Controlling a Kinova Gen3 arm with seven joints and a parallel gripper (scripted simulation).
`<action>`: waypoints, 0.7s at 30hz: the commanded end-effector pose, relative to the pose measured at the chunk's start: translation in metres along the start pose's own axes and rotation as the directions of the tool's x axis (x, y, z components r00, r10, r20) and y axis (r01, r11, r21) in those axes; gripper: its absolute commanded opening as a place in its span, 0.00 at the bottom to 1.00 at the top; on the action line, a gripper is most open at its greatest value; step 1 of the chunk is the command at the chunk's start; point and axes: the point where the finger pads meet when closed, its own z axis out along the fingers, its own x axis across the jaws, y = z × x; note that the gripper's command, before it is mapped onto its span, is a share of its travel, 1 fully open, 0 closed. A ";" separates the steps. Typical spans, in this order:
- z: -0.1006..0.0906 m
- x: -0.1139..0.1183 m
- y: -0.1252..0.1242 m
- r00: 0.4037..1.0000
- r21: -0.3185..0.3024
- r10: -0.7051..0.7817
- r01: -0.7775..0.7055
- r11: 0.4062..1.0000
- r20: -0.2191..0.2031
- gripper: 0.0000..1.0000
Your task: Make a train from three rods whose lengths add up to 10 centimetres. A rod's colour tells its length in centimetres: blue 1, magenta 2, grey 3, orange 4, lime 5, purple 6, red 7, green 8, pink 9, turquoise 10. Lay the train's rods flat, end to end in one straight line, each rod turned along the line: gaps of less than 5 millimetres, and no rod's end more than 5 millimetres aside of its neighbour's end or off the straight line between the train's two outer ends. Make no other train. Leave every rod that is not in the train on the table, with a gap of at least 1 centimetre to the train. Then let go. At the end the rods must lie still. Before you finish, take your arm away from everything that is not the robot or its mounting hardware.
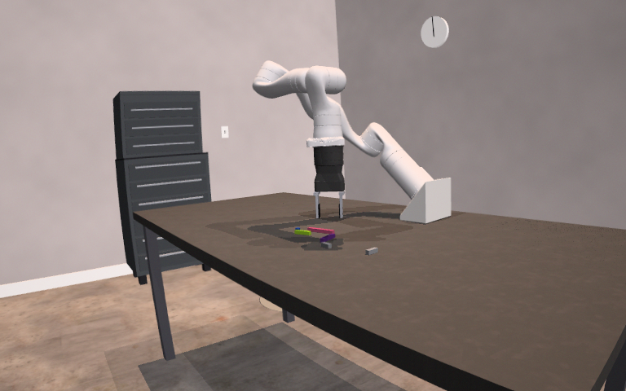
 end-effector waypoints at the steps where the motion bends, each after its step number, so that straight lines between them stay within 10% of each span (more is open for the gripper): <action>1: -0.001 -0.005 -0.001 1.000 0.004 -0.001 0.001 1.000 0.005 1.00; 21: -0.002 0.002 0.002 0.991 0.001 0.133 -0.133 0.991 0.009 1.00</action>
